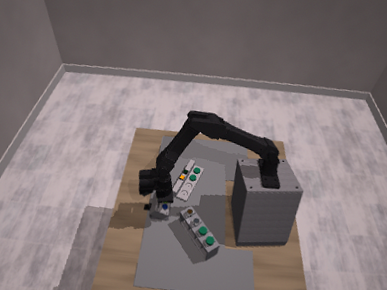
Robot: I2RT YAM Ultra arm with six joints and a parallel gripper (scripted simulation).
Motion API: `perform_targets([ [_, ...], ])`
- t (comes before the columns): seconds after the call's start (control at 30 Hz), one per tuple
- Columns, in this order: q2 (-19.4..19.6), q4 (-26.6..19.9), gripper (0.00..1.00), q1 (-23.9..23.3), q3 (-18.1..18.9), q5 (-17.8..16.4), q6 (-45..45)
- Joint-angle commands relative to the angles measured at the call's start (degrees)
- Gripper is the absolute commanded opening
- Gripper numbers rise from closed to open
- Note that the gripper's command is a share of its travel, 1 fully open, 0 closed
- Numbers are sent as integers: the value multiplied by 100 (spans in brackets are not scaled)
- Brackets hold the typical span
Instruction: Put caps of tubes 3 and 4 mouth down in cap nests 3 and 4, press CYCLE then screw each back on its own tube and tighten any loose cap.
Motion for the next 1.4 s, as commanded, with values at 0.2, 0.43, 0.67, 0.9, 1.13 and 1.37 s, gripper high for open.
perform_targets([
  [0.2,-463,354,100,-332,-546,10,1497],
  [0.43,-869,775,100,-970,-1176,0,2005],
  [0.67,-1139,1037,100,-1530,-1537,-27,1420],
  [0.9,-1412,1263,100,-2339,-1796,-96,579],
  [1.13,-1512,1317,100,-2803,-1816,-150,100],
  [1.37,-1512,1317,100,-2803,-1816,-150,100],
])
